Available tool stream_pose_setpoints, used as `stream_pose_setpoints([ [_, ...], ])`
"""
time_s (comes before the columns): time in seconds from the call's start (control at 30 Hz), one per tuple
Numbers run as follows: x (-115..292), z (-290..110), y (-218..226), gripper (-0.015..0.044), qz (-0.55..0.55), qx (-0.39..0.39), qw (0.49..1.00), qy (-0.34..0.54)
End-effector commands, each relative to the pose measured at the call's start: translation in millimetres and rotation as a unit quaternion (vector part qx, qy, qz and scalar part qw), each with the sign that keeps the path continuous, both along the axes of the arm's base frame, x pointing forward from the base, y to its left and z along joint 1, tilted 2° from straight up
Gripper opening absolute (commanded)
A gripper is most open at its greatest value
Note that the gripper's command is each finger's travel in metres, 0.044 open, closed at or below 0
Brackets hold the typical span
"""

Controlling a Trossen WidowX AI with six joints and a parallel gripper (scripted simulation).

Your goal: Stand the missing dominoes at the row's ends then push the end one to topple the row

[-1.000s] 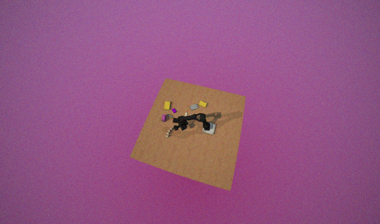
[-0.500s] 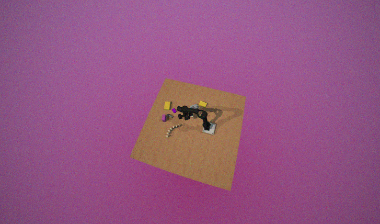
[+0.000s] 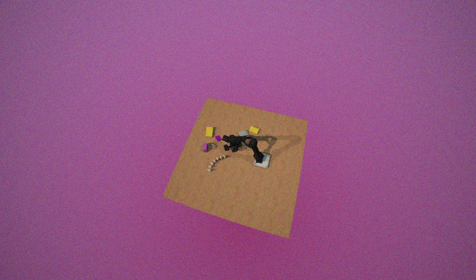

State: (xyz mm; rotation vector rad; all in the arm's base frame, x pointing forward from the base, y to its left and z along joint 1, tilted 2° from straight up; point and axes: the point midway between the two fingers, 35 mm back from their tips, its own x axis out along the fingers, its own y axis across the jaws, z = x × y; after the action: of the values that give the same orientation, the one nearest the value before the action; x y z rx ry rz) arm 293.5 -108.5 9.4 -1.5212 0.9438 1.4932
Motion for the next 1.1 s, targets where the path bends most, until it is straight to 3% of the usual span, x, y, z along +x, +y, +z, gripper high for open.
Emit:
stream_pose_setpoints([
  [0.0,-3.5,-9.5,0.7,0.044,0.002,0.0,1.0,0.006],
  [0.27,-3.8,-13.7,0.8,0.044,0.002,0.0,1.0,0.006],
  [0.7,-3.8,-13.7,0.8,0.0107,0.002,0.0,1.0,0.006],
  [1.07,-3.7,-6.3,0.7,0.0107,0.002,0.0,1.0,0.006],
])
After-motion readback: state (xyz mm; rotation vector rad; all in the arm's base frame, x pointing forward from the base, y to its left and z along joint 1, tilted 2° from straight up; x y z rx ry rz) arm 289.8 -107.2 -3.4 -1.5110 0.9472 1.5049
